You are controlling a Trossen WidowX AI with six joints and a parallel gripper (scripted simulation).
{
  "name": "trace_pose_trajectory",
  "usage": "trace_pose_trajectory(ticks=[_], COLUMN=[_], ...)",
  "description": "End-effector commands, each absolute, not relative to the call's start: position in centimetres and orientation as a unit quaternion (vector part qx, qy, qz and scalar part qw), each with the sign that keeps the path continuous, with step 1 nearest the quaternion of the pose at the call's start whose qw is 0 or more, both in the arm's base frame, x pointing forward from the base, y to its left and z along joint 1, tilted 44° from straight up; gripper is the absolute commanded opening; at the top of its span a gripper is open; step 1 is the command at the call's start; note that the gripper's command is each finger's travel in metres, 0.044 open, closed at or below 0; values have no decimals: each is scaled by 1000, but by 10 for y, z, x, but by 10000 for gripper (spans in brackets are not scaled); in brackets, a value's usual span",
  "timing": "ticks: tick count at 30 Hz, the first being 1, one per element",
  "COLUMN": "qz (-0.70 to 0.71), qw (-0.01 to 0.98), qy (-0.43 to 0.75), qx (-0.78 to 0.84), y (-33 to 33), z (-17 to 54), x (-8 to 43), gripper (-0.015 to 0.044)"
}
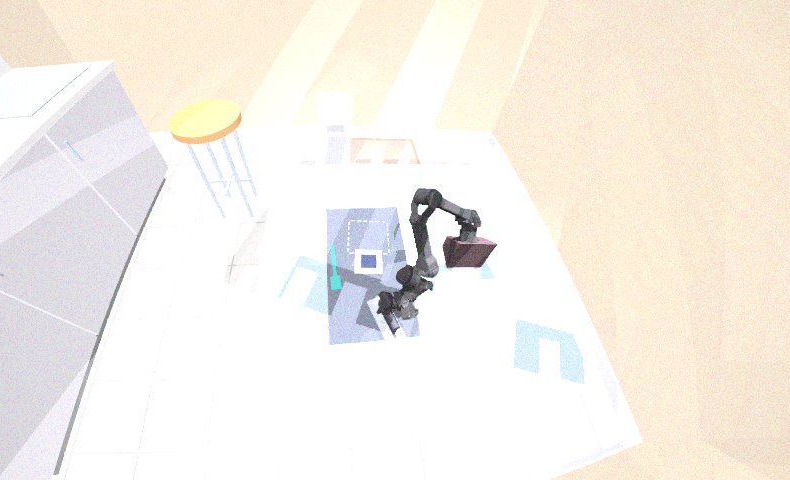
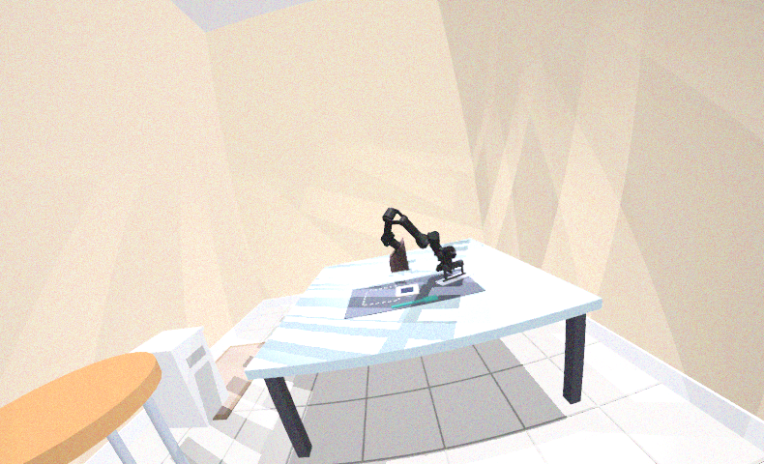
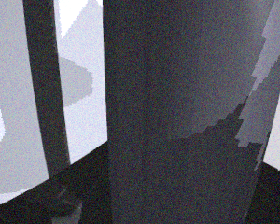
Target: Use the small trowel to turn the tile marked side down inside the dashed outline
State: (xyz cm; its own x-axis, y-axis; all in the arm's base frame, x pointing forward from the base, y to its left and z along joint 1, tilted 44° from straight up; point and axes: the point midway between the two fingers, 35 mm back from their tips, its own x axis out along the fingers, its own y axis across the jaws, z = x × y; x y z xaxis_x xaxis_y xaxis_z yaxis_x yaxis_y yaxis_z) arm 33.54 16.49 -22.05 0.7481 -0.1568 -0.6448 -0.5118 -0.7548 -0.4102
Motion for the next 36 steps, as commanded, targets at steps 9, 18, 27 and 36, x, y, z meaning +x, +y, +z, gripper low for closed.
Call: trace_pose_trajectory(ticks=[9,18,27,36], qz=[303,303,302,241], qw=[295,295,296,351], qy=[187,188,188,219], qx=[-887,-886,-887,-878], y=[165,180,207,179], z=[-222,-207,-177,-152], x=[335,335,330,362], gripper=[49,0,0,0])
